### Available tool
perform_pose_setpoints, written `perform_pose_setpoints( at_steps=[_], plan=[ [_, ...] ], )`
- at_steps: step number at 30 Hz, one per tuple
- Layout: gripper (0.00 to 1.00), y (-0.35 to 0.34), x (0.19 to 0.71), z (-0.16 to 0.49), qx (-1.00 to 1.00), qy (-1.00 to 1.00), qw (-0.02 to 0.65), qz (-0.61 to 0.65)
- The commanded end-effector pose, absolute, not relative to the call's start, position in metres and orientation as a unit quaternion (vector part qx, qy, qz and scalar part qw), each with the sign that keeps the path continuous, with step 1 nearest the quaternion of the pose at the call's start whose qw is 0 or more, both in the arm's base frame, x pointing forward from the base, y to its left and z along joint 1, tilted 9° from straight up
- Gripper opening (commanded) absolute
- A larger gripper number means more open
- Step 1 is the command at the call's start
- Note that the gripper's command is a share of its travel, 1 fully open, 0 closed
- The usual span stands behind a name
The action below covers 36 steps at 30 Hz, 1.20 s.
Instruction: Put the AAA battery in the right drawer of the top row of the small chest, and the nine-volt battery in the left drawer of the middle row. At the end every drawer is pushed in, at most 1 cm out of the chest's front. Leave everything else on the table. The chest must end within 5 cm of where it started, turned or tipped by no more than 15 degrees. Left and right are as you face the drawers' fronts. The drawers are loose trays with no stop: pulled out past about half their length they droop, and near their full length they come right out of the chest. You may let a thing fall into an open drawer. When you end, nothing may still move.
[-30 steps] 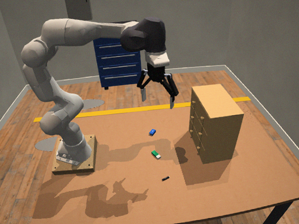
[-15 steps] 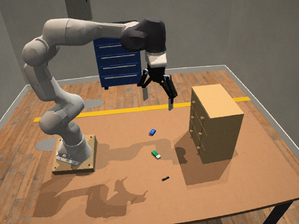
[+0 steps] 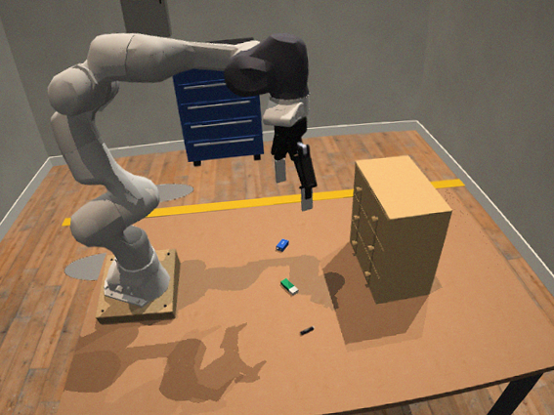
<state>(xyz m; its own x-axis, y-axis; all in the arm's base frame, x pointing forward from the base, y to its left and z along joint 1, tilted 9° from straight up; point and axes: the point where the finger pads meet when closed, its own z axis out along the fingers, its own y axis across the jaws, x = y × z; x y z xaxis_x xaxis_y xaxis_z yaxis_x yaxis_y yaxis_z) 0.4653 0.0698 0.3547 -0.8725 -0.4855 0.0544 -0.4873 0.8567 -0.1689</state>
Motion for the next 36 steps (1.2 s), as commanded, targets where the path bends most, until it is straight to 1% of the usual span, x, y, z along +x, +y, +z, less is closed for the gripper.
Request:
perform_pose_setpoints(
  at_steps=[1, 13, 18, 23, 25, 31, 36],
  plan=[
    [1.00, 0.073, 0.464, 0.354, 0.116, -0.990, -0.007, 0.082],
    [1.00, 0.074, 0.466, 0.352, 0.109, -0.991, -0.021, 0.080],
    [1.00, 0.074, 0.471, 0.347, 0.111, -0.990, -0.047, 0.077],
    [1.00, 0.074, 0.478, 0.340, 0.114, -0.987, -0.090, 0.072],
    [1.00, 0.074, 0.478, 0.340, 0.114, -0.987, -0.090, 0.072],
    [1.00, 0.075, 0.491, 0.328, 0.119, -0.977, -0.165, 0.063],
    [1.00, 0.076, 0.505, 0.314, 0.124, -0.959, -0.248, 0.052]
  ],
)
